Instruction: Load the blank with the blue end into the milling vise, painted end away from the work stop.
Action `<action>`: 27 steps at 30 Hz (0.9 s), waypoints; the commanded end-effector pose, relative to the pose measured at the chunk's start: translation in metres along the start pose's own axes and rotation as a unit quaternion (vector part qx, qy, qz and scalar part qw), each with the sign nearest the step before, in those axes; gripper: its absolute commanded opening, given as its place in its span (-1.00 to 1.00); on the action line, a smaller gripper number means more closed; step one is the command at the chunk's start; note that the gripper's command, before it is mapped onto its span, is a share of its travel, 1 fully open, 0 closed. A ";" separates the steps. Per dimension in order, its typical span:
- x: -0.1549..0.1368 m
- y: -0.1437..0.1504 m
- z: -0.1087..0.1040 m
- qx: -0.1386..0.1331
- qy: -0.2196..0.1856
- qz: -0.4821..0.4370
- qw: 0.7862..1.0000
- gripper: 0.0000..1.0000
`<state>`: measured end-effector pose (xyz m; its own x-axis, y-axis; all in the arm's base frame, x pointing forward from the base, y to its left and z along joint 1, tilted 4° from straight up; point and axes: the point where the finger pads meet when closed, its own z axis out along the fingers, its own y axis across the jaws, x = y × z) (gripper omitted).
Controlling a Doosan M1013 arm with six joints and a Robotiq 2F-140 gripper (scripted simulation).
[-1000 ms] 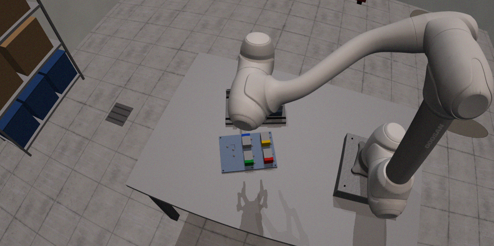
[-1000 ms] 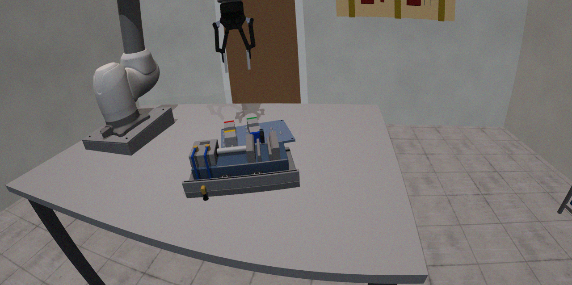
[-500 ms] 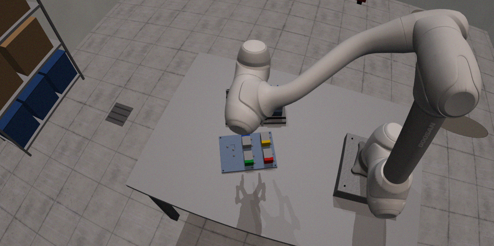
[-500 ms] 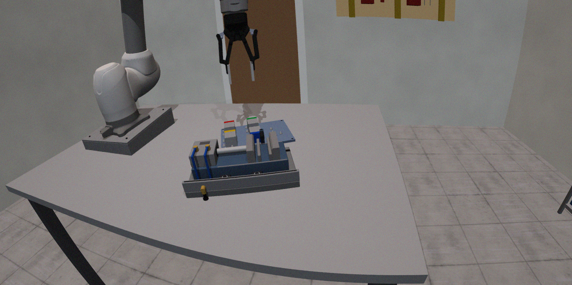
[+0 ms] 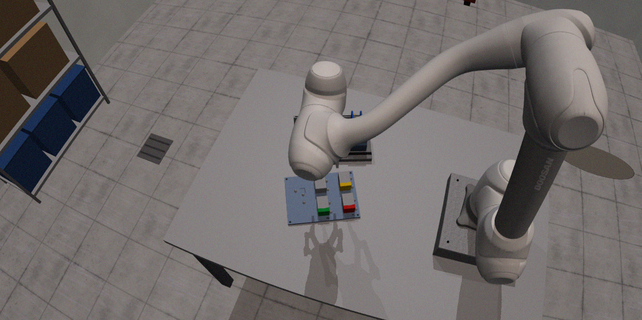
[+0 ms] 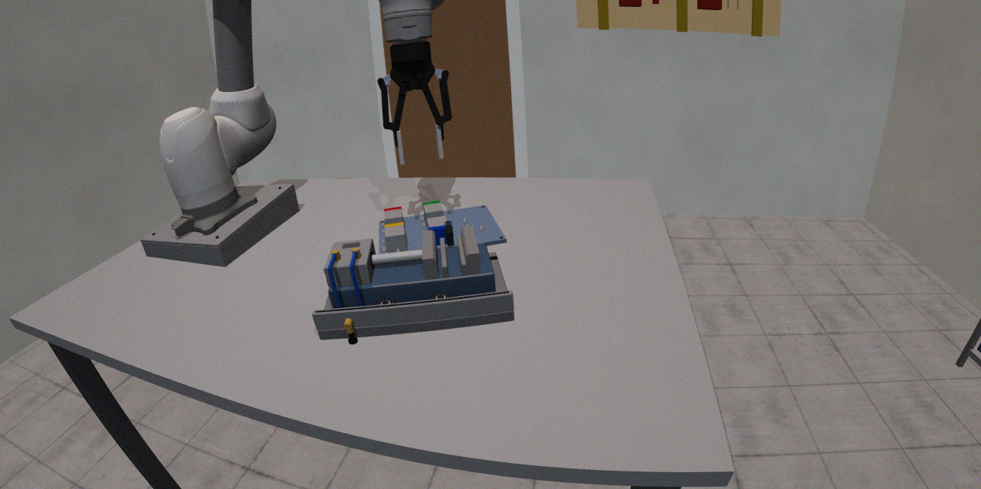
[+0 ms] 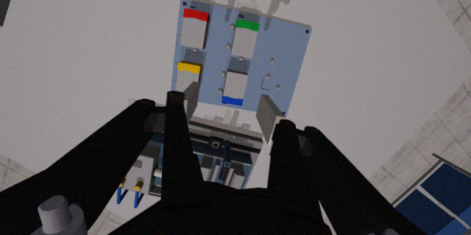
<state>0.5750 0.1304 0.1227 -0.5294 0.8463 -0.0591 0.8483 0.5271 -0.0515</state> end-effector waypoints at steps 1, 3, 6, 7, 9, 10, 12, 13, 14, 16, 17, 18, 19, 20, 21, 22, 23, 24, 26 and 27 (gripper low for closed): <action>-0.003 0.003 0.011 0.000 0.000 0.000 1.000 -0.08; -0.004 0.004 0.017 0.000 0.000 0.000 1.000 -0.08; -0.005 0.005 0.020 0.000 0.000 0.000 1.000 -0.08; -0.005 0.005 0.022 0.000 0.000 0.000 1.000 -0.08; -0.007 0.007 0.029 0.000 0.000 0.000 1.000 -0.08; -0.008 0.008 0.033 0.000 0.000 0.000 1.000 -0.08; -0.010 0.009 0.041 0.000 0.000 0.000 1.000 -0.08; -0.011 0.010 0.044 0.000 0.000 0.000 1.000 -0.08; -0.012 0.011 0.048 0.000 0.000 0.000 1.000 -0.08; -0.014 0.013 0.056 0.000 0.000 0.000 1.000 -0.08; -0.015 0.014 0.059 0.000 0.000 0.000 1.000 -0.08; -0.016 0.015 0.063 0.000 0.000 0.000 1.000 -0.08; -0.017 0.015 0.067 0.000 0.000 0.000 1.000 -0.08; -0.018 0.016 0.071 0.000 0.000 0.000 1.000 -0.08; -0.018 0.017 0.075 0.000 0.000 0.000 1.000 -0.08; -0.018 0.017 0.075 0.000 0.000 0.000 1.000 -0.08; -0.018 0.017 0.075 0.000 0.000 0.000 1.000 -0.08; -0.018 0.017 0.073 0.000 0.000 0.000 1.000 -0.08; -0.018 0.017 0.074 0.000 0.000 0.000 1.000 -0.08; -0.019 0.017 0.075 0.000 0.000 0.000 1.000 -0.08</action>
<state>0.5980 0.1181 0.0492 -0.5294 0.8463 -0.0591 0.8483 0.5271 -0.0514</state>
